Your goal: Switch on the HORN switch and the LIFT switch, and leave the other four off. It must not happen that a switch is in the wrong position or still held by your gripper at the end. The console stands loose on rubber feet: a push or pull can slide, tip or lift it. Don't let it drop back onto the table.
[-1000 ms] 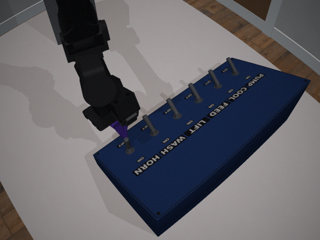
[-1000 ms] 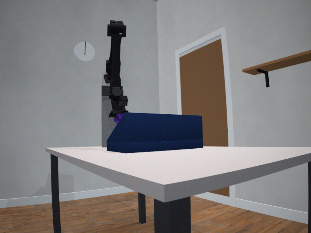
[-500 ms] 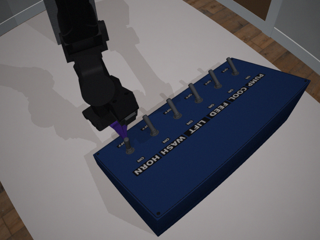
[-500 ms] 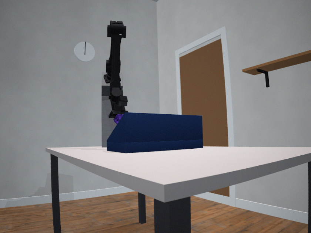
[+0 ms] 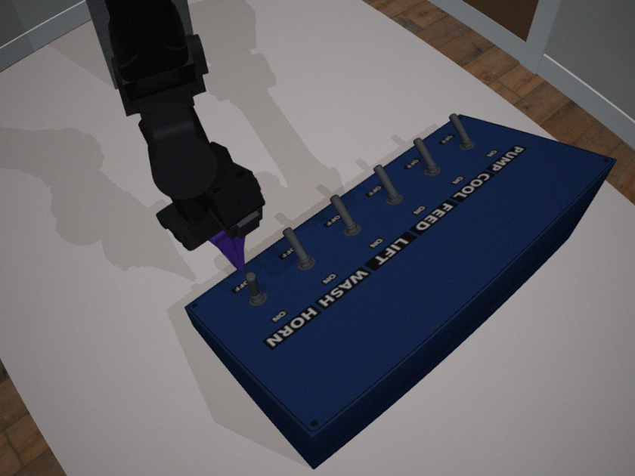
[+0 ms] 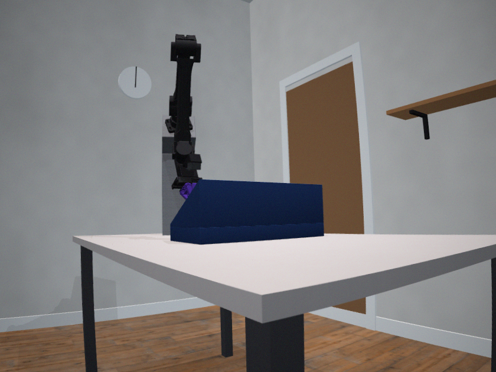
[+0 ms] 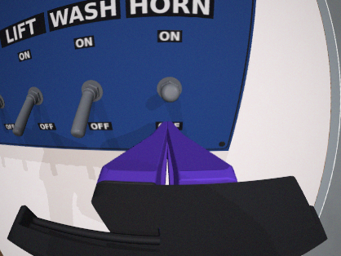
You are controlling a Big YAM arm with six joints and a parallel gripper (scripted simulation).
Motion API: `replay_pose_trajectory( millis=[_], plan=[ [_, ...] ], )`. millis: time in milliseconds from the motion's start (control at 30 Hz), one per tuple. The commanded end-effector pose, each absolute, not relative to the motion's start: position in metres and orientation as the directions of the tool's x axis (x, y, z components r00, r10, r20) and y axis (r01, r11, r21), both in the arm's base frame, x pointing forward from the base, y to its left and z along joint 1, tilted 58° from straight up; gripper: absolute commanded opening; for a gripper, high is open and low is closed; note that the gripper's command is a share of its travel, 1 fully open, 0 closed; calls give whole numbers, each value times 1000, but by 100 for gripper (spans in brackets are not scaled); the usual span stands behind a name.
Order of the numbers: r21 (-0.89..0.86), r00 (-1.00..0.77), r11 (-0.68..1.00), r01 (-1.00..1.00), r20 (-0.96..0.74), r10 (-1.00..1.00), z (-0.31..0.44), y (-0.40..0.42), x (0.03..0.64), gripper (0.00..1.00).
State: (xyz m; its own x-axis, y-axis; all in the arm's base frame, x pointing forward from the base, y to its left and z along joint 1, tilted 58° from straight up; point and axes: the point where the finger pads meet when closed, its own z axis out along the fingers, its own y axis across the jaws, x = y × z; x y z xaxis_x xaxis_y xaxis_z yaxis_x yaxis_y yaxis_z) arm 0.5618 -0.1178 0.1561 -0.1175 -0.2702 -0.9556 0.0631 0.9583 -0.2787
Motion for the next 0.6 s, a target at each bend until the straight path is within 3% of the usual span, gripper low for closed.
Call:
replay_pose_trajectory(
  millis=[0,567],
  plan=[
    [-282,-108,957,73,-956,-273,164,-121,548,0],
    [-287,-114,956,62,-953,-279,169,-106,447,0]
  ],
)
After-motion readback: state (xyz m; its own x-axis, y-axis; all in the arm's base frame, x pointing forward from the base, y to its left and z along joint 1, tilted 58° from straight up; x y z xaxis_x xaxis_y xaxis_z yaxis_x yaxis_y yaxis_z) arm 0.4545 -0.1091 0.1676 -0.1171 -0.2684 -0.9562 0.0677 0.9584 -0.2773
